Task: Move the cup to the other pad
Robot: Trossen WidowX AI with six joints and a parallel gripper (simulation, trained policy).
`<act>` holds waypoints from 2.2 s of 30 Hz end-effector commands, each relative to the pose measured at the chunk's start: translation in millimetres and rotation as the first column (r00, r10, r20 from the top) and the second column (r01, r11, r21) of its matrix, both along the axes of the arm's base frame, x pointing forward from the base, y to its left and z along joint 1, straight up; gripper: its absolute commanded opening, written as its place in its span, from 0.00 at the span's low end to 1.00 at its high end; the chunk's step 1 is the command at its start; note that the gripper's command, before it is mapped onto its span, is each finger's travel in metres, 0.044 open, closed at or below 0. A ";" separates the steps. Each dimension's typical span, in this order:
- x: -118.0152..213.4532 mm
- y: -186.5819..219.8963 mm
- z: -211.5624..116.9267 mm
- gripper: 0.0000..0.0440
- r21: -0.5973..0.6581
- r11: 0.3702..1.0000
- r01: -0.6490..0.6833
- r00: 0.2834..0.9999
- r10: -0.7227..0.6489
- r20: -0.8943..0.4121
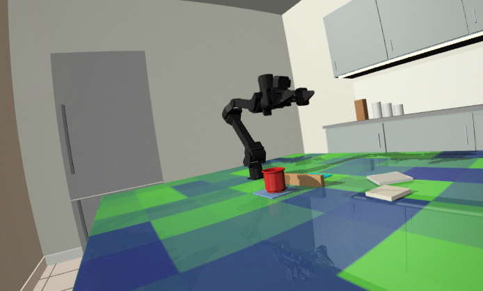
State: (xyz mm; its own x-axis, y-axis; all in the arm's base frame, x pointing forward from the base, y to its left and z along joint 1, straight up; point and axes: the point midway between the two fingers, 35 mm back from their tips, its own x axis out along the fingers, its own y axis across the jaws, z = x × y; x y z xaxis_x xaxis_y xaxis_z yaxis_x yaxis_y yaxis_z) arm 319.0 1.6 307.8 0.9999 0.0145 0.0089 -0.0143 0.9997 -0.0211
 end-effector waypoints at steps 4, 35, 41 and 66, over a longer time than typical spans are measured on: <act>-0.3 -1.3 -3.2 0.67 0.006 1.000 0.015 0.999 -0.015 -0.028; 7.1 23.2 -45.2 0.20 0.091 0.996 0.023 0.893 0.020 -0.450; 6.7 26.7 -53.0 0.19 0.094 0.995 0.032 0.845 0.023 -0.534; -4.8 25.3 -86.8 0.24 0.015 0.998 0.055 0.562 -0.018 -0.827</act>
State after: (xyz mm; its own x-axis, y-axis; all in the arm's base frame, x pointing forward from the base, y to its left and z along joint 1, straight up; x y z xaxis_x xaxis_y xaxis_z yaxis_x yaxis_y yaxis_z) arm 313.8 28.8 221.1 0.5920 0.0068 -0.8059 0.0296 0.9991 0.0302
